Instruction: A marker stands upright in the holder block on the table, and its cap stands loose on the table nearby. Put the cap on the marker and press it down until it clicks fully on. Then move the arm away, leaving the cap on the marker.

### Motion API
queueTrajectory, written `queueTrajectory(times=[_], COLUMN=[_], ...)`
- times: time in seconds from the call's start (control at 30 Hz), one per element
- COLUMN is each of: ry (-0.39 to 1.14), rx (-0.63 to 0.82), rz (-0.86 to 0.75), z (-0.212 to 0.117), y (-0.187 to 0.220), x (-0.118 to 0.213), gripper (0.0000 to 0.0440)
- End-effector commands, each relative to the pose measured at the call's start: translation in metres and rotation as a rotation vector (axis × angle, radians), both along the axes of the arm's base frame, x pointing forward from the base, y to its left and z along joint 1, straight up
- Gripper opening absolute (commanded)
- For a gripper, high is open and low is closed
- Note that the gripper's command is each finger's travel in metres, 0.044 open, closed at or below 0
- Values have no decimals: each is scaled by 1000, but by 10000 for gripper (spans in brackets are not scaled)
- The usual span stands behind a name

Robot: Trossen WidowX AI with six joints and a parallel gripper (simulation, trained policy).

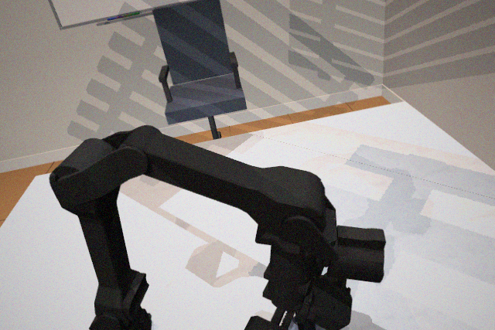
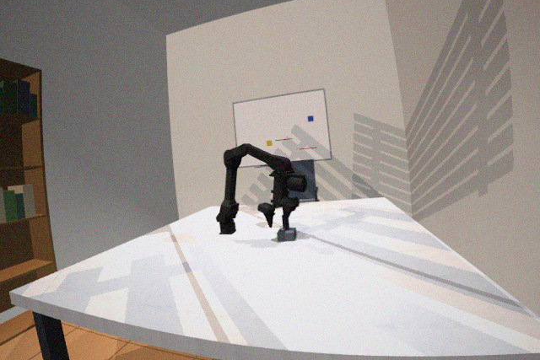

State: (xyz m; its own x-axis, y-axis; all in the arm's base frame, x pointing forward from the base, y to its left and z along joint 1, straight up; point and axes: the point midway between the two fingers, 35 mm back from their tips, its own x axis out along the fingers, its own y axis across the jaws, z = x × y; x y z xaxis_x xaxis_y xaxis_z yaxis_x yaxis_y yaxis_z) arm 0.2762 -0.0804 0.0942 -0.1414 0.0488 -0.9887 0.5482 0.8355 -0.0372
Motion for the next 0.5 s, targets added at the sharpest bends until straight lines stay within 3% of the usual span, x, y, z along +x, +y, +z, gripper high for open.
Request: queueTrajectory(times=[0.0,0.47], ry=[-37,-141], rx=[-7,-43], rz=[7,11], z=[8,52], y=[0,-6], x=[1,5], gripper=[440,440])
